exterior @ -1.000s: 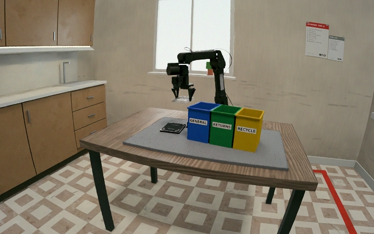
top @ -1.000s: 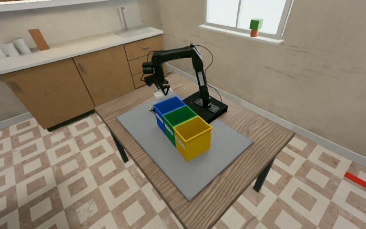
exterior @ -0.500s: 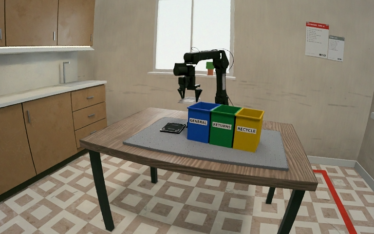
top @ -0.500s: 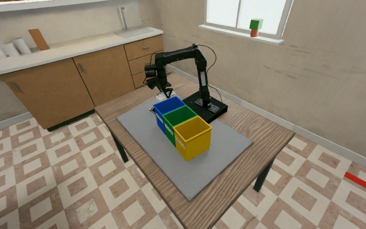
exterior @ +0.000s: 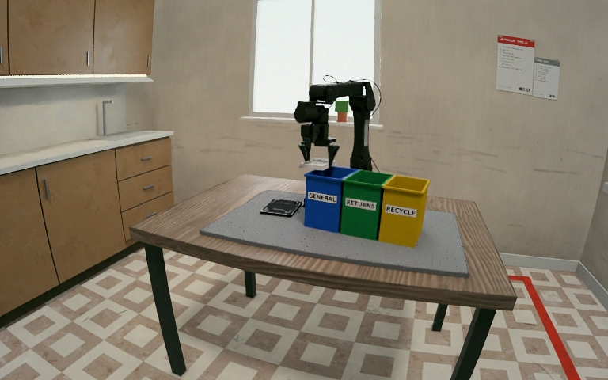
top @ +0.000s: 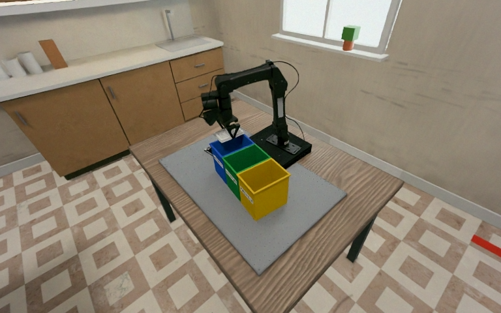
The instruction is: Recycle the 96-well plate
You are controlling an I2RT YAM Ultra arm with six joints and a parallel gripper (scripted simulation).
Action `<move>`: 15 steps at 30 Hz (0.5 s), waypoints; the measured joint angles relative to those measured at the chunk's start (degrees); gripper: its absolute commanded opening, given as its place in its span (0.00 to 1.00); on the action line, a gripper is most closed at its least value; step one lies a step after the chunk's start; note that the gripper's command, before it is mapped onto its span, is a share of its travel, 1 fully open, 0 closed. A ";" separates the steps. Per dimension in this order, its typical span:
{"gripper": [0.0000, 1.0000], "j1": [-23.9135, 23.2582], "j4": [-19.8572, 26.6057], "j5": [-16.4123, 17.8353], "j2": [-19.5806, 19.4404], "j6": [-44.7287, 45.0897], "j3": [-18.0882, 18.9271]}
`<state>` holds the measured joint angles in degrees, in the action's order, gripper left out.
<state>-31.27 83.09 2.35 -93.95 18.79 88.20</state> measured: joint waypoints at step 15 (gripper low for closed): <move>0.00 8.48 0.00 -0.28 1.77 -8.72 -1.46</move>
<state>-22.79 83.09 2.07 -92.18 10.07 86.74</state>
